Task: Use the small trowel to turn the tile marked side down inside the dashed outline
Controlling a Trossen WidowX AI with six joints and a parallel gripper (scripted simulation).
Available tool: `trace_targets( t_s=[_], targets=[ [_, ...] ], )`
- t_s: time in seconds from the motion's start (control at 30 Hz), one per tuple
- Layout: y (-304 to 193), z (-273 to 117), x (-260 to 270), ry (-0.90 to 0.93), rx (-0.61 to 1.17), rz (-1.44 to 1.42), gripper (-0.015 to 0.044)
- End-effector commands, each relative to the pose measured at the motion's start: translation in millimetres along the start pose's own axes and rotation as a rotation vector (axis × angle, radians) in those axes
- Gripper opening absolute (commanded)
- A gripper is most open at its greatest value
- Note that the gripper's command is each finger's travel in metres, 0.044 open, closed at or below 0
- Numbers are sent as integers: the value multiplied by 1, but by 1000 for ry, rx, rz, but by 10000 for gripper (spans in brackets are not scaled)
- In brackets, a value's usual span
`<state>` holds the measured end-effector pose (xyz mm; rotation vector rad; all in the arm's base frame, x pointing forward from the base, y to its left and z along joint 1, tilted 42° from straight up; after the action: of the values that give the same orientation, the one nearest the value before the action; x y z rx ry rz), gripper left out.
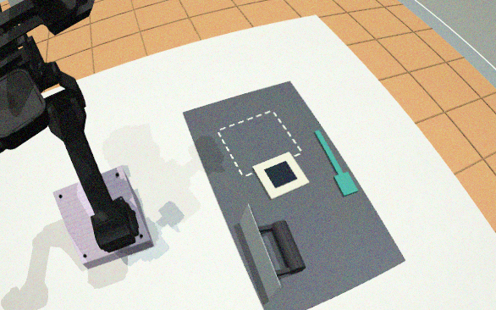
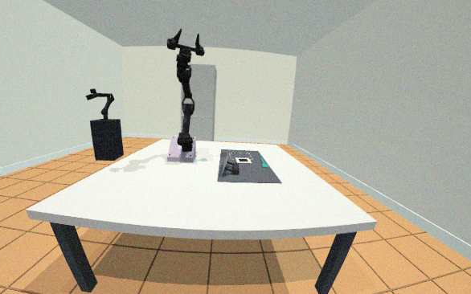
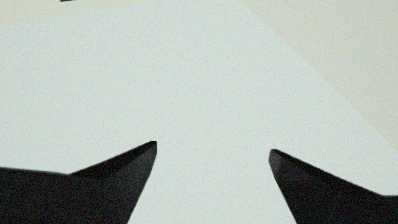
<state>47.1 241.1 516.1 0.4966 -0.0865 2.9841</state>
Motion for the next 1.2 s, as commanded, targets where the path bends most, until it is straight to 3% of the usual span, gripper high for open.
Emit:
trace_targets(
  t_s=[0.0, 0.37, 1.17],
  targets=[
    [1, 0, 1, 1, -3, 5, 374],
    [64, 20, 31, 58, -191, 277, 100],
    [216, 46, 37, 156, -646, 838, 100]
  ],
)
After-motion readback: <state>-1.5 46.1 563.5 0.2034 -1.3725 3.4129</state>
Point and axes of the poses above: the point midway between the two fingers, 35 mm back from their tips, its own z axis out along the fingers, its own x axis across the jaws, y = z × x, the point moved 10 cm from there along -z, back along the fingers, and after that the axes turned 14 degrees about -z, right-handed, at the moved point
